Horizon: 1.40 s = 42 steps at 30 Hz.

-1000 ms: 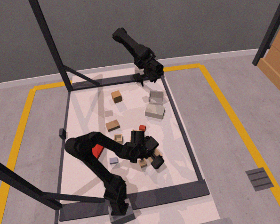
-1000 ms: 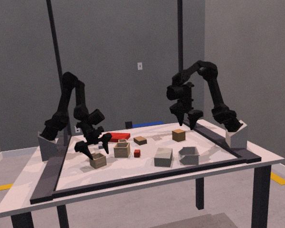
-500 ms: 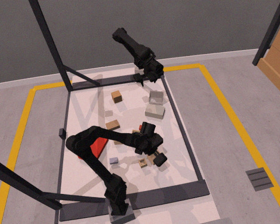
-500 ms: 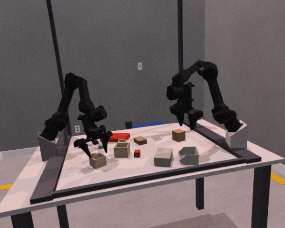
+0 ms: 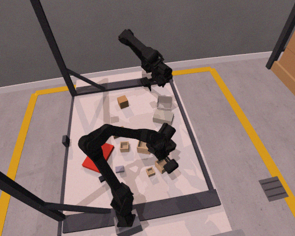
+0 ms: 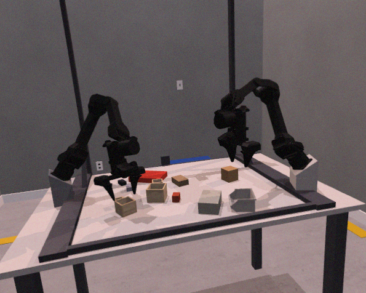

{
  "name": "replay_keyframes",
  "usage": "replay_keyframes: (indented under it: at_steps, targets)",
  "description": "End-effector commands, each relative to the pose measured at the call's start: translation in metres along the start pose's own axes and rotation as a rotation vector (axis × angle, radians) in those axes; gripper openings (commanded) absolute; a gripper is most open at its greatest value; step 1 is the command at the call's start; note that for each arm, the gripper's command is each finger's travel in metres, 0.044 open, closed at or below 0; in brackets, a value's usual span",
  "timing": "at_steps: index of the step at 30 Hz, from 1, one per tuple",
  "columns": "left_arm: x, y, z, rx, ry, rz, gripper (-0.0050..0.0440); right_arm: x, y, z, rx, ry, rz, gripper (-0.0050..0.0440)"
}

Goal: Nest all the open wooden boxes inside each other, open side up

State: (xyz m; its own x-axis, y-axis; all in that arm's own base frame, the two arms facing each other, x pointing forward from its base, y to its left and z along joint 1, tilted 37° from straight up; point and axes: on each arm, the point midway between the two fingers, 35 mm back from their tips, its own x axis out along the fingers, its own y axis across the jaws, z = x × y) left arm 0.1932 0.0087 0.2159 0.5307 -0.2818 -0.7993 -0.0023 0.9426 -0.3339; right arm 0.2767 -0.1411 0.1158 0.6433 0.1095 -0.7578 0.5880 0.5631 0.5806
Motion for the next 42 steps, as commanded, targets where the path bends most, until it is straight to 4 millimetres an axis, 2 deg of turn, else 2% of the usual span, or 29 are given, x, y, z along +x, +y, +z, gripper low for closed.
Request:
replay_keyframes:
  at_steps: [1, 9, 42]
  targets:
    - [-0.0031, -0.0012, 0.0009, 0.008, -0.013, 0.001, 0.0400, -0.0098, 0.0047, 0.0138, -0.024, 0.072, 0.008, 0.0400]
    - [-0.0031, -0.0012, 0.0009, 0.008, -0.013, 0.001, 0.0400, -0.0177, 0.0039, 0.0103, -0.001, 0.194, 0.014, 0.0400]
    - [-0.0029, -0.0011, 0.0017, 0.007, -0.013, 0.003, 0.0400, -0.0174, 0.0032, 0.0053, 0.002, 0.199, 0.009, 0.0400]
